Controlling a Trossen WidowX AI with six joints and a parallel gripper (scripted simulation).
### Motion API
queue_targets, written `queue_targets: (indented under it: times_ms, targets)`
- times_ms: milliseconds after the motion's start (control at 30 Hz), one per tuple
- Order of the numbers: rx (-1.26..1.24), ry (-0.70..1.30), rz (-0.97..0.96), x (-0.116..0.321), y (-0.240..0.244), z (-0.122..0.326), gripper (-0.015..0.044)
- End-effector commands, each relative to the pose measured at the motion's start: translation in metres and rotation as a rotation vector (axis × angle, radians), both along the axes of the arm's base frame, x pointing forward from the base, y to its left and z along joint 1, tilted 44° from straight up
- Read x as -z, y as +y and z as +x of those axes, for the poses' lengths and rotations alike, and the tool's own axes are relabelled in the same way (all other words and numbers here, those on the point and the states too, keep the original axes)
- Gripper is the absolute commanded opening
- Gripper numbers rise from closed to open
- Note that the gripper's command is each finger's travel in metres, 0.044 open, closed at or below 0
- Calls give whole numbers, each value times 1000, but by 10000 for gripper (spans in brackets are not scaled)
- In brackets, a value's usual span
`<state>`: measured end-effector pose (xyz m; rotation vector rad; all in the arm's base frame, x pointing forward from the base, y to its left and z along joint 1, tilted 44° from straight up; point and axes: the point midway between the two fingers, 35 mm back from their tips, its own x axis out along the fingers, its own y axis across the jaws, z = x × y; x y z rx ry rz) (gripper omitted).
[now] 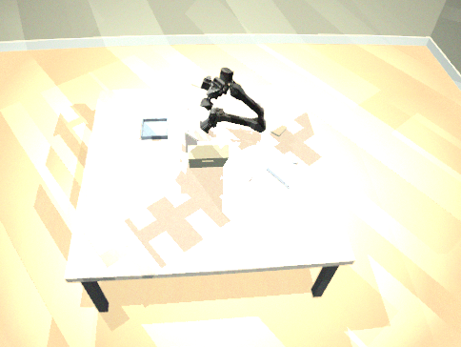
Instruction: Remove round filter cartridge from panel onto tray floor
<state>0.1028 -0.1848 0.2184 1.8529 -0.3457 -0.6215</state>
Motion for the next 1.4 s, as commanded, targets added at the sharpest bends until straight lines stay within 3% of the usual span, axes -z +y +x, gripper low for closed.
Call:
queue_targets:
  times_ms: [0,133,367,533,933,1367]
  targets:
    - [-4,4,-3,0,0,0,374]
    - [-104,100,-77,3,-7,11,269]
    - [-577,264,-394,2,-9,69,90]
    - [-933,282,-679,10,0,120,90]
    - [-1288,196,-1020,30,25,180,90]
    - [-1311,185,-1044,32,28,184,90]
